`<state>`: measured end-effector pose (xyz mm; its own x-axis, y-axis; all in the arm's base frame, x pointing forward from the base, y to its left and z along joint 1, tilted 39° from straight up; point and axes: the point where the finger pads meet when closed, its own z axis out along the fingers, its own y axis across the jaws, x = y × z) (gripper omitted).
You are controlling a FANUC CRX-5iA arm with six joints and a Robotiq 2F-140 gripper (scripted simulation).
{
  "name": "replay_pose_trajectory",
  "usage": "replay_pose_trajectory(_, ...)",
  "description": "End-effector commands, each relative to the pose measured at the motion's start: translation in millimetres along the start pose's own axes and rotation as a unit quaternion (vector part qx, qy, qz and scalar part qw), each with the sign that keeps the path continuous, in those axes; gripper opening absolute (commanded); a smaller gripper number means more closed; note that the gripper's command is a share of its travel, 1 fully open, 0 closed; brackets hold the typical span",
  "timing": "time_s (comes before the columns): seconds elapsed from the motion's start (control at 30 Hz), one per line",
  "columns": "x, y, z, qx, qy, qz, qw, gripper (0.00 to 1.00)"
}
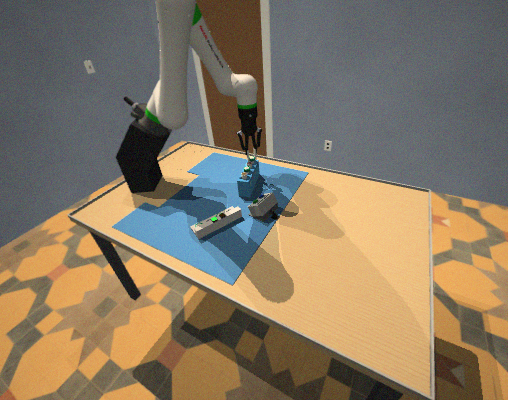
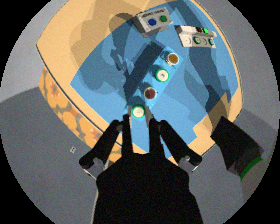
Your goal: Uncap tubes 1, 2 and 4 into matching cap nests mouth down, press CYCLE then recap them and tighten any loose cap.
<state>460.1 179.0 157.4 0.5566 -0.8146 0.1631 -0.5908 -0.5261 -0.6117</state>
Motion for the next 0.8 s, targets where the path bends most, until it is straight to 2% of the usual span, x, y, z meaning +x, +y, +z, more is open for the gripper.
replay_pose_trajectory(0.0, 0.4, -0.1, 0.0, -0.001, -0.002, 0.000, 1.000, 0.00)
replay_pose_trajectory(0.33, 0.4, -0.1, 0.0, -0.001, -0.002, 0.000, 1.000, 0.00)
replay_pose_trajectory(0.43, 0.4, 0.0, 0.1, -0.001, -0.002, 0.075, 0.997, 0.00)
replay_pose_trajectory(0.53, 0.4, 0.0, 0.2, -0.001, -0.002, 0.149, 0.989, 0.00)
replay_pose_trajectory(0.63, 0.4, 0.0, 0.2, -0.002, -0.001, 0.223, 0.975, 0.00)
replay_pose_trajectory(0.7, 0.4, 0.0, 0.2, -0.002, -0.001, 0.223, 0.975, 0.00)
replay_pose_trajectory(0.77, 0.4, 0.0, 0.3, -0.002, -0.001, 0.271, 0.963, 0.00)
